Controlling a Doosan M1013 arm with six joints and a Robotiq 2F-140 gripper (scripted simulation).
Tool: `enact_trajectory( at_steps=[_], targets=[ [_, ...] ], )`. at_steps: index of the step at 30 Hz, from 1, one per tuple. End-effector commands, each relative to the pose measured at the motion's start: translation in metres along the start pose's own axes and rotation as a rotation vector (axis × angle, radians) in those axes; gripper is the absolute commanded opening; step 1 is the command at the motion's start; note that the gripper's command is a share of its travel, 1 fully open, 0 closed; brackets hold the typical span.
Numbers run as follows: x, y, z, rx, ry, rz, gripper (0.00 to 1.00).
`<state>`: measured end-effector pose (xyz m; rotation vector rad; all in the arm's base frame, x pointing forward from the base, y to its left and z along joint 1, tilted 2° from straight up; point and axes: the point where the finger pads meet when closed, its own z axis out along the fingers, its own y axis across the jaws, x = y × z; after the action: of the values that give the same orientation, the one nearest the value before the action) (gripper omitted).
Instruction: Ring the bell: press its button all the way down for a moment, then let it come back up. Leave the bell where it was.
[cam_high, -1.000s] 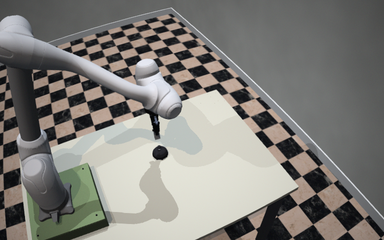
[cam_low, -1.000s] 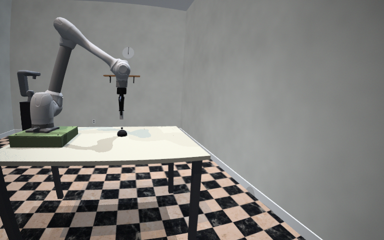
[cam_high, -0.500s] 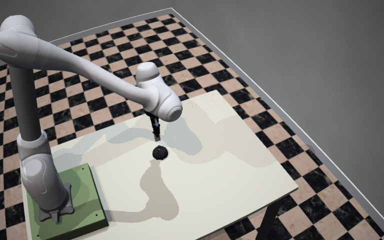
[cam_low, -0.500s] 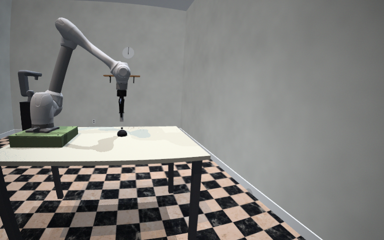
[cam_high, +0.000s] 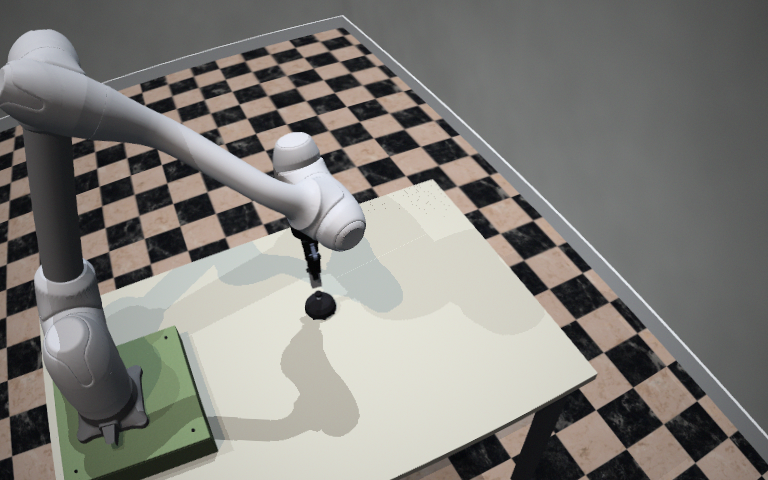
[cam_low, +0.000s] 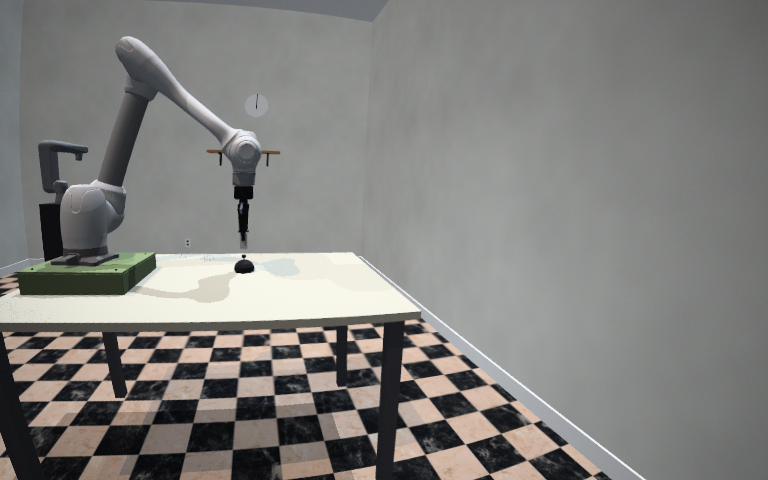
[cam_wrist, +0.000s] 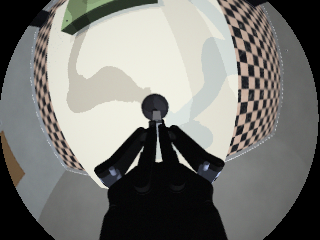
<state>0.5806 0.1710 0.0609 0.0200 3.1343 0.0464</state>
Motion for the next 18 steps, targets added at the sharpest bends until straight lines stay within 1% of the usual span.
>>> enact_trajectory(
  at_steps=[1,9,18],
  targets=[
    [0.000,0.001,0.004,0.000,0.000,0.000,0.00],
    [0.000,0.002,0.013,0.000,0.000,0.000,0.00],
    [0.000,0.003,0.016,0.000,0.000,0.000,0.00]
  ],
)
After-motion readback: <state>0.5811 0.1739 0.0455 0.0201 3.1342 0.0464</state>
